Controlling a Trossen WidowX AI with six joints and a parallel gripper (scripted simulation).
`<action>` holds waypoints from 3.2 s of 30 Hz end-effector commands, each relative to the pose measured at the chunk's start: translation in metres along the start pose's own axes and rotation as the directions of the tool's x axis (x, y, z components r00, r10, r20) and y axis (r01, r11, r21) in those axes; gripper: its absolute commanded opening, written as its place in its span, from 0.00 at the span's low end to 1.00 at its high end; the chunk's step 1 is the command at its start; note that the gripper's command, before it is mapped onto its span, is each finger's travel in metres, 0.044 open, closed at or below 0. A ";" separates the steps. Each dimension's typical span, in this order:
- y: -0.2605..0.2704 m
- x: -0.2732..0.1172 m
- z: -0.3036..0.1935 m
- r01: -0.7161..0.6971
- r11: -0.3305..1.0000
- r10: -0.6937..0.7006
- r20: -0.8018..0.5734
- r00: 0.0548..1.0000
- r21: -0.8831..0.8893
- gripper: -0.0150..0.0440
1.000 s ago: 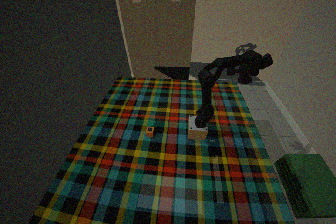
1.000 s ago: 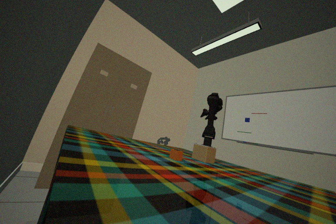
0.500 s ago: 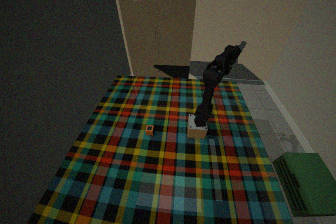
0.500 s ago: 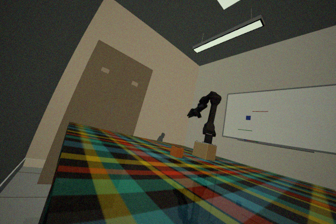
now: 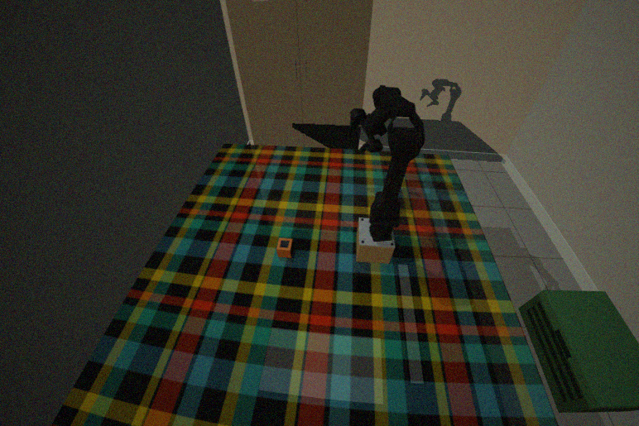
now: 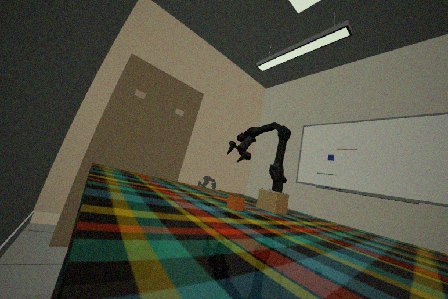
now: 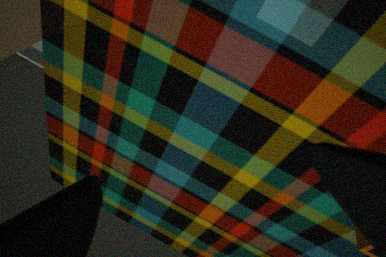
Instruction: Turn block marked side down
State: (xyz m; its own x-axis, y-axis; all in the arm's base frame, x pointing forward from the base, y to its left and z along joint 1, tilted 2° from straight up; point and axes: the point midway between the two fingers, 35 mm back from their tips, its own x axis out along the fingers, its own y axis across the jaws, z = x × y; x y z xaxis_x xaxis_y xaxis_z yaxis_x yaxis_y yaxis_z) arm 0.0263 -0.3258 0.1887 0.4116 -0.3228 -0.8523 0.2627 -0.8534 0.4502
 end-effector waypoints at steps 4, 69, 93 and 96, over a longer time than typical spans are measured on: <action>-0.003 0.059 -0.072 0.140 0.885 -0.176 -0.041 0.984 -0.444 1.00; -0.267 0.220 -0.334 -0.222 -0.789 -0.439 0.274 0.856 -0.573 1.00; -0.274 0.232 -0.329 -0.222 -0.789 -0.439 0.274 0.856 -0.573 0.62; -0.274 0.232 -0.329 -0.222 -0.789 -0.439 0.274 0.856 -0.573 0.59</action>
State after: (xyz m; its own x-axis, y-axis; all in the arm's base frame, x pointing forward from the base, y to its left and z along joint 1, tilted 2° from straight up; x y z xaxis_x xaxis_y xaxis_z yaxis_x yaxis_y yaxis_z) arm 0.3389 -0.0321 -0.0437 0.0023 -0.0118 -0.9999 0.2053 0.9786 -0.0111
